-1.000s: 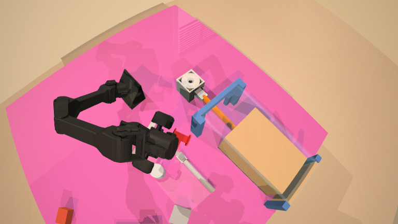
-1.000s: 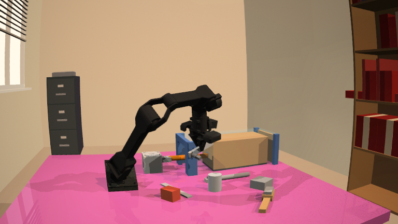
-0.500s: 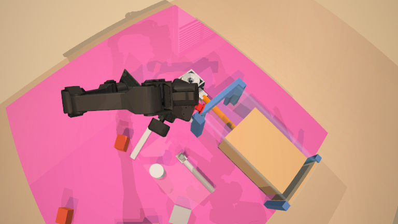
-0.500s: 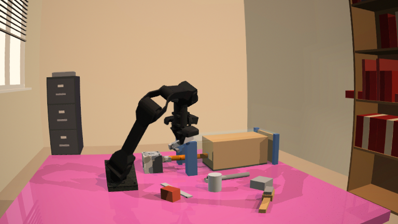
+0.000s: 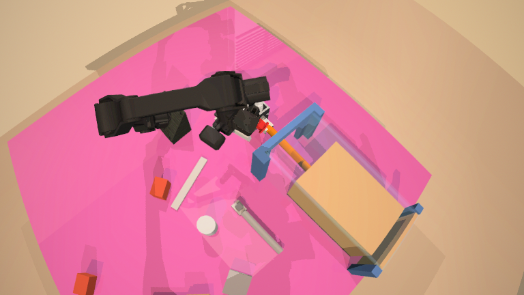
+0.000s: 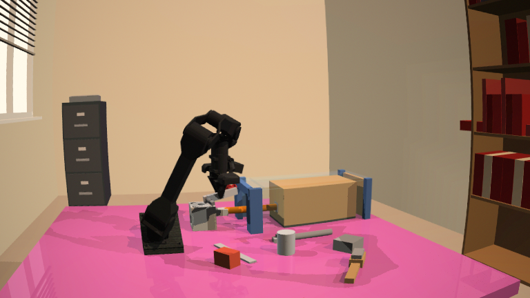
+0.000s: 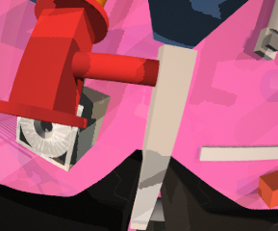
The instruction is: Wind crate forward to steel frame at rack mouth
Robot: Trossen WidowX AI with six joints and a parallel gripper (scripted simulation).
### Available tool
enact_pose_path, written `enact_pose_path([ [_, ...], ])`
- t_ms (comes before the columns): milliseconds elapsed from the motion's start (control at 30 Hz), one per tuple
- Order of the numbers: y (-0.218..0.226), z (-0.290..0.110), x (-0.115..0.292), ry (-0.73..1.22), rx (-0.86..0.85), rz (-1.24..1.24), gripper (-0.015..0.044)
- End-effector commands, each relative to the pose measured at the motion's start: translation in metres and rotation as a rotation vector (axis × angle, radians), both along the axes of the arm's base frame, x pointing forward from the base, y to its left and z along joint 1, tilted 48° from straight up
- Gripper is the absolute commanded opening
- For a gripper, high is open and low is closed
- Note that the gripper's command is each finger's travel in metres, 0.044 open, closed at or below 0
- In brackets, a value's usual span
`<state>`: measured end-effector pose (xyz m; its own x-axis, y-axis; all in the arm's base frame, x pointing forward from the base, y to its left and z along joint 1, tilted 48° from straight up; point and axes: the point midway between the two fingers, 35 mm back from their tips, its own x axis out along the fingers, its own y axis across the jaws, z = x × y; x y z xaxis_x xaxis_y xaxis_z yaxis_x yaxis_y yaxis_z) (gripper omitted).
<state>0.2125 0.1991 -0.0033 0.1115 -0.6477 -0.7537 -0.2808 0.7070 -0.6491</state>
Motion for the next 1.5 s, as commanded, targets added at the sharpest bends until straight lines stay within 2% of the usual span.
enact_pose_path([
  [0, -0.0045, -0.0178, -0.016, -0.046, -0.068, -0.034, 0.0],
  [300, -0.0069, -0.0238, -0.0218, -0.062, -0.088, -0.048, 0.0],
  [1467, -0.0072, -0.0232, -0.0205, 0.066, 0.492, -0.047, 0.0],
])
